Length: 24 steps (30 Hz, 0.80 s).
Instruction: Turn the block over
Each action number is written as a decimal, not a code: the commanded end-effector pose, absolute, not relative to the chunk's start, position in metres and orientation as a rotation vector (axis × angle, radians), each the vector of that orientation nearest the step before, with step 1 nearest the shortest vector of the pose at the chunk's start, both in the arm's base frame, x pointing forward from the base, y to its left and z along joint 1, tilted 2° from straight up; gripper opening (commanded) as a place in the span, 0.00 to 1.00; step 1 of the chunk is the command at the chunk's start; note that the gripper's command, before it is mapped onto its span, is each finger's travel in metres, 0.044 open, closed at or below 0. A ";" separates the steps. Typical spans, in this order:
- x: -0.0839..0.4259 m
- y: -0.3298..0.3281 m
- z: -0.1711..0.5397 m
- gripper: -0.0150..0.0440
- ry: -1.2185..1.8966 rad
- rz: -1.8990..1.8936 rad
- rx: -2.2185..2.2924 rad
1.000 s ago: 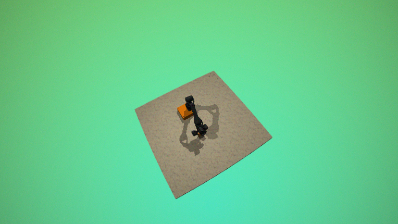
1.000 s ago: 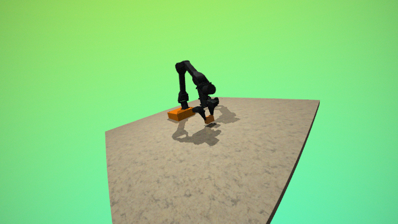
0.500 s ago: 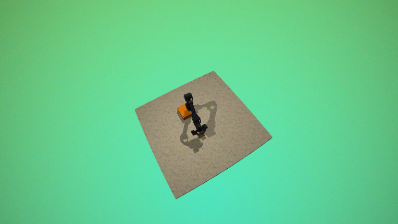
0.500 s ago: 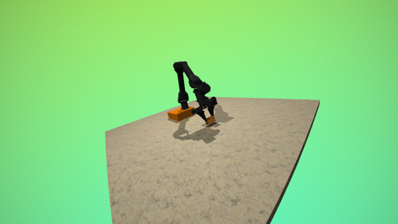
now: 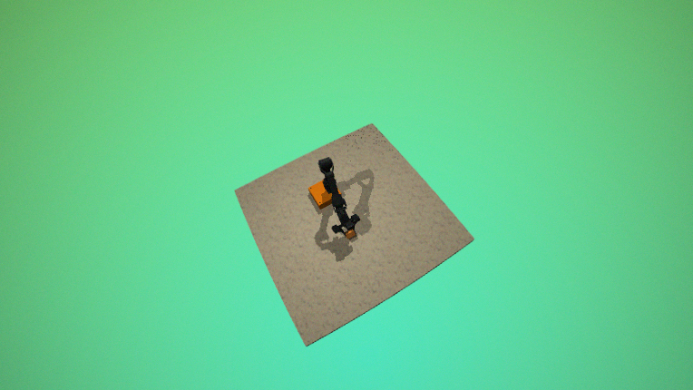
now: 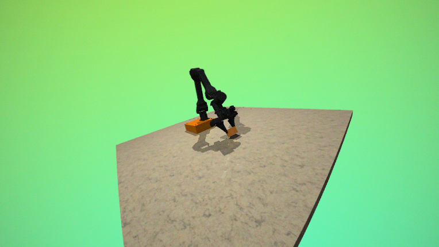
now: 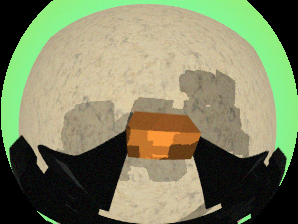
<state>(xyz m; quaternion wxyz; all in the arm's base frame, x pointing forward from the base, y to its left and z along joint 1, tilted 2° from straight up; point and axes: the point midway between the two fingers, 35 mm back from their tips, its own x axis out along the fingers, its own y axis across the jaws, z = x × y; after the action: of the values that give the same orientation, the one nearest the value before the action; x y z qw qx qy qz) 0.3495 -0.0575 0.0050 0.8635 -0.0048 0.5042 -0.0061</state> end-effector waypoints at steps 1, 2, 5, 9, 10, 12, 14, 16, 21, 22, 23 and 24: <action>0.351 -0.058 0.011 0.25 1.026 -0.010 -0.014; 0.351 -0.058 0.011 0.25 1.026 -0.010 -0.014; 0.354 -0.058 0.007 0.25 1.006 -0.010 -0.013; 0.360 -0.059 -0.003 0.25 0.950 -0.012 -0.009; 0.361 -0.060 -0.005 0.25 0.937 -0.012 -0.009; 0.363 -0.060 -0.009 0.25 0.909 -0.012 -0.007; 0.365 -0.061 -0.013 0.25 0.882 -0.013 -0.006; 0.366 -0.061 -0.017 0.25 0.854 -0.013 -0.005; 0.368 -0.062 -0.024 0.25 0.786 -0.013 -0.004; 0.368 -0.062 -0.025 0.25 0.772 -0.013 -0.004; 0.368 -0.062 -0.026 0.25 0.759 -0.013 -0.004; 0.368 -0.062 -0.027 0.25 0.745 -0.013 -0.004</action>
<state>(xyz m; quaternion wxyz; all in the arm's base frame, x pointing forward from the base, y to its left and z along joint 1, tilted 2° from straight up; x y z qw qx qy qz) 0.3730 -0.0626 -0.0167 0.9303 -0.0070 0.3667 -0.0072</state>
